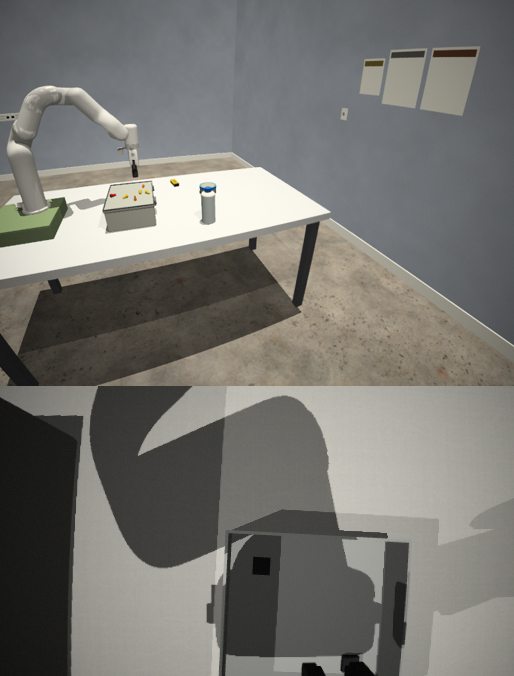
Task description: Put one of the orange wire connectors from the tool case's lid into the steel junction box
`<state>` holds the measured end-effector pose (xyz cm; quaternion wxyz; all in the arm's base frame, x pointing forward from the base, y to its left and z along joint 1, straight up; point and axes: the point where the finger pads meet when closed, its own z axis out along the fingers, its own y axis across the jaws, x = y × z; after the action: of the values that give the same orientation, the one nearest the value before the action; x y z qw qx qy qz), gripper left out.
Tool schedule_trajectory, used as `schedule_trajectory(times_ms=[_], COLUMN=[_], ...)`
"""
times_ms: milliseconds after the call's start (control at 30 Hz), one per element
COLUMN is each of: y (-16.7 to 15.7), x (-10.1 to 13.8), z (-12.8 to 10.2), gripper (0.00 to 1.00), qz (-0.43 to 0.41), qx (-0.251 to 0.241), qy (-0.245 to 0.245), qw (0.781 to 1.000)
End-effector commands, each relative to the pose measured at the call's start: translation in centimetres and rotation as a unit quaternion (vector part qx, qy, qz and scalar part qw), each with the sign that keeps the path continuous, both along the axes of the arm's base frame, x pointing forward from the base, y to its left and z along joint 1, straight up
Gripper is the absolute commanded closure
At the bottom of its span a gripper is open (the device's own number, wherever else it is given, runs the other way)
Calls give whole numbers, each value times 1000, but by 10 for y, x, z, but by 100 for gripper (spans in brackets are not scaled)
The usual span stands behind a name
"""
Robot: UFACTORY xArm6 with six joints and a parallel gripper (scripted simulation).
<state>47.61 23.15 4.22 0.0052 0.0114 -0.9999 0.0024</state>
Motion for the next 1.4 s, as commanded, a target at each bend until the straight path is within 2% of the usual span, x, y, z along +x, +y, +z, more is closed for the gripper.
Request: schedule_trajectory(times_ms=[0, 167, 633, 667, 1367], y=[2, 2, 2, 2, 2], x=[4, 4, 4, 4, 4], z=[-49, -74, -81, -81, -81], gripper=[97, 97, 97, 73, 73], qz=[0, 0, 0, 0, 0], qx=[2, 2, 2, 2, 2], qy=[-3, -3, -3, -3, -3], qw=[1000, 1000, 1000, 1000, 1000])
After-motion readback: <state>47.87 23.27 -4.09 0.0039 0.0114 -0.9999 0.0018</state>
